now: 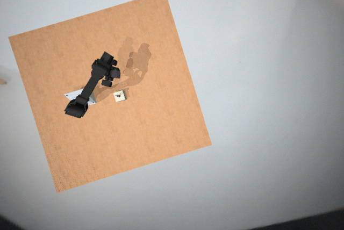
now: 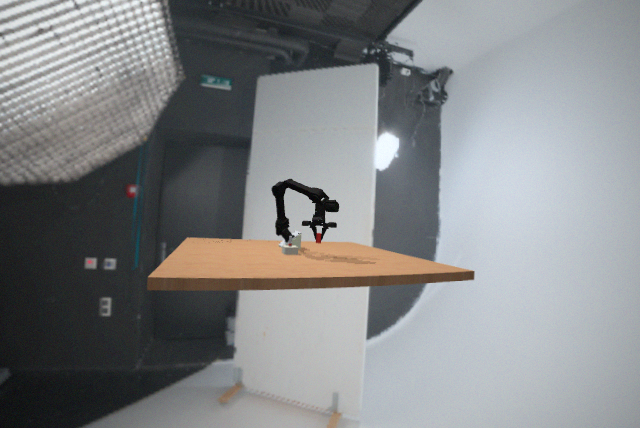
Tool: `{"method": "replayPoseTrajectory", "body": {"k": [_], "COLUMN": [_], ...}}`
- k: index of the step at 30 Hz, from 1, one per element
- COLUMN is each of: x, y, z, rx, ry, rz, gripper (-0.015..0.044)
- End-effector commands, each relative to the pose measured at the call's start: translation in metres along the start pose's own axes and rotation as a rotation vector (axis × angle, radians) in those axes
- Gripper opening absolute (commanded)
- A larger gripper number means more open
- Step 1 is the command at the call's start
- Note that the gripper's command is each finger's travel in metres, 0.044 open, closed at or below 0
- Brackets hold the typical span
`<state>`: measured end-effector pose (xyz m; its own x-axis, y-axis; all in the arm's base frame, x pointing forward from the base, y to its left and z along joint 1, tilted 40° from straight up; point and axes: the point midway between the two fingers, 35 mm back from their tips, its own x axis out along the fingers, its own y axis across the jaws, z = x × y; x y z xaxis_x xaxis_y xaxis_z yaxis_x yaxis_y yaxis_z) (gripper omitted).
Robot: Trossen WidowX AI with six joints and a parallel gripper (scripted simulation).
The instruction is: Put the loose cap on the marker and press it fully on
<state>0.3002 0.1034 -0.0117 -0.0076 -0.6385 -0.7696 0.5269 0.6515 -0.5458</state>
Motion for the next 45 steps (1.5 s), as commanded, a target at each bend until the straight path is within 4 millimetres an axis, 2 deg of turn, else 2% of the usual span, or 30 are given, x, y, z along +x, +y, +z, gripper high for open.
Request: {"method": "replayPoseTrajectory", "body": {"k": [1, 26, 41, 45], "x": [-0.006, -0.043, -0.059, -0.060], "y": [-0.011, -0.088, -0.140, -0.145], "z": [0.006, 0.037, 0.046, 0.047], "rx": [-0.001, -0.004, -0.004, -0.004], "ry": [0.001, -0.001, 0.001, 0.001], "rz": [-0.001, 0.001, -0.007, -0.008], "gripper": [0.0000, 0.0000, 0.0000, 0.0000]}}
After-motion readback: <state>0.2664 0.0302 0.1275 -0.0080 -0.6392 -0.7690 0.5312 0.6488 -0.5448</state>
